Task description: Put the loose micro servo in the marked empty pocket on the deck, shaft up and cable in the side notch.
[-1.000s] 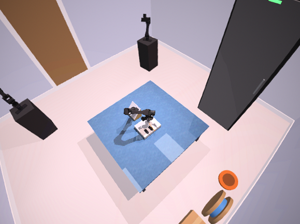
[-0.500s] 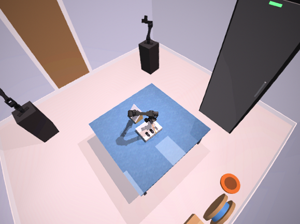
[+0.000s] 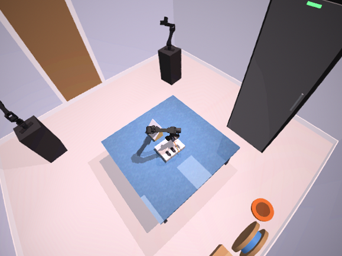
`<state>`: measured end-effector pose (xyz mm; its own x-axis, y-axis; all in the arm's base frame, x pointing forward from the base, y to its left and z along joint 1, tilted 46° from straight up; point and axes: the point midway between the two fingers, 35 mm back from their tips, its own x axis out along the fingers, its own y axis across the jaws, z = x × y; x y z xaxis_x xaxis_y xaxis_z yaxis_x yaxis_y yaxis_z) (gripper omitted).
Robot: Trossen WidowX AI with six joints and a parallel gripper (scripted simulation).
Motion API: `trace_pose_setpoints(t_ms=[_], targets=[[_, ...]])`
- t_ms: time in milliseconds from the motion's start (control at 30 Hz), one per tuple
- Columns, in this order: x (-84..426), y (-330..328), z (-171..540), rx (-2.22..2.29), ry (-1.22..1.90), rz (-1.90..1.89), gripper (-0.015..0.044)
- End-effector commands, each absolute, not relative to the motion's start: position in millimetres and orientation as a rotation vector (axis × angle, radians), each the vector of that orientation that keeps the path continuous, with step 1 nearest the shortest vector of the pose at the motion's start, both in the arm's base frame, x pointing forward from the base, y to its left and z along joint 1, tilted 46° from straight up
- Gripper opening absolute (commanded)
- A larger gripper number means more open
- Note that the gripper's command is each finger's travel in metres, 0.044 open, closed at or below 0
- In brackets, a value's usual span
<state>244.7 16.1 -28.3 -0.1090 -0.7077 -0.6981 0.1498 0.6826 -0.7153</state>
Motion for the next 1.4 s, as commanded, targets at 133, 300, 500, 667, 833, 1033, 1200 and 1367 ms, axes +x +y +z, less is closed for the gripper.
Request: trace_pose_setpoints(t_ms=[133,300,500,667,833,1033,1200,1367], targets=[[272.9,12.1,-28.1,-0.487,1.517,-0.77,0.0],[293.0,8.4,-27.3,-0.486,1.515,-0.77,0.0],[316.4,4.0,-26.2,-0.486,1.514,-0.771,0.0],[334.9,0.4,-25.3,-0.486,1.513,-0.771,0.0],[347.3,-2.0,-24.7,-0.486,1.512,-0.772,0.0],[346.9,-6.0,-27.8,-0.486,1.512,-0.772,0.0],[346.0,-12.3,-32.6,-0.486,1.512,-0.772,0.0],[345.0,-17.8,-36.7,-0.487,1.512,-0.773,0.0]])
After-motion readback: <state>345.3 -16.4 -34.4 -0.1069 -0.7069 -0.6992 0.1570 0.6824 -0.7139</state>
